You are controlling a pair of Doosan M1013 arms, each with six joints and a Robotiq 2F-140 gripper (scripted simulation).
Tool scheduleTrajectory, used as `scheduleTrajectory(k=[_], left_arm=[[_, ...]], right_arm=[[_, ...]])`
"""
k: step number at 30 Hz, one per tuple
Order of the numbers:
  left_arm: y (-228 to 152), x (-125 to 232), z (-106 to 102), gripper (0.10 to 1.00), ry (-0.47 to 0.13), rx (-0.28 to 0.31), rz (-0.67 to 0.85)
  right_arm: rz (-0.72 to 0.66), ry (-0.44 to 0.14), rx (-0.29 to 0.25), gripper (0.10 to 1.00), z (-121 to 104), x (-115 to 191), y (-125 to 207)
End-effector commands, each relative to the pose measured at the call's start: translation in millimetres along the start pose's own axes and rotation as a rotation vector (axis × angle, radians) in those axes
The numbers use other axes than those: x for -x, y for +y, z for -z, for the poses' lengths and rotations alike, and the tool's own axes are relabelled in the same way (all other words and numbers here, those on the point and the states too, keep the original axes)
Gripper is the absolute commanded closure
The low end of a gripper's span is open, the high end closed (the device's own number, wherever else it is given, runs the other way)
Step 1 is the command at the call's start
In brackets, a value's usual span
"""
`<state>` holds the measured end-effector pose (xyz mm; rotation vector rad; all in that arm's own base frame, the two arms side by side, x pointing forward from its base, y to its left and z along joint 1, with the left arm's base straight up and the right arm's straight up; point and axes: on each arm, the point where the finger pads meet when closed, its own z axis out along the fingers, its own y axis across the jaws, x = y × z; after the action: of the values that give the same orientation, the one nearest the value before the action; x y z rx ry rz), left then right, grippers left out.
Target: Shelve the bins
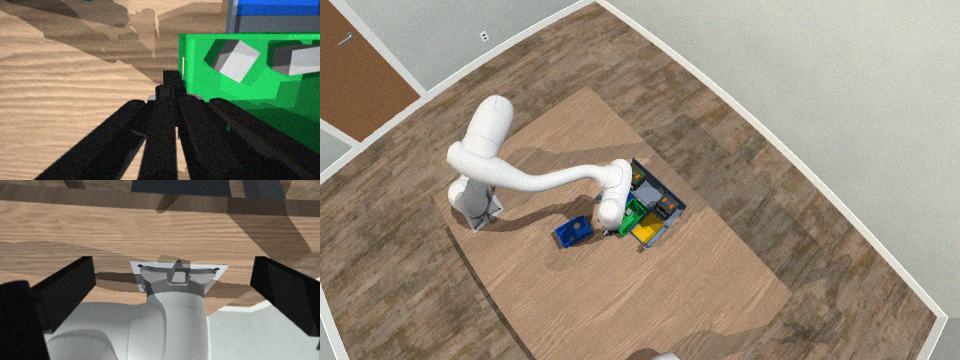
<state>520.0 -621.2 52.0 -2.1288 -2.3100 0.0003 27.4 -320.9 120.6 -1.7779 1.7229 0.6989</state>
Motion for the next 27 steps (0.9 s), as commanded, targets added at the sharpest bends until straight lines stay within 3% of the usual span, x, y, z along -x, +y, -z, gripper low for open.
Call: scheduleTrajectory(k=[1, 27], left_arm=[[1.4, 0.4, 1.2, 0.999, -0.001, 0.001, 0.0], [14.1, 0.3, 1.2, 0.999, -0.001, 0.001, 0.0]], right_arm=[[0.0, 0.001, 0.0, 0.098, 0.5, 0.0, -0.1], [0.0, 0.001, 0.0, 0.098, 0.5, 0.0, -0.1]])
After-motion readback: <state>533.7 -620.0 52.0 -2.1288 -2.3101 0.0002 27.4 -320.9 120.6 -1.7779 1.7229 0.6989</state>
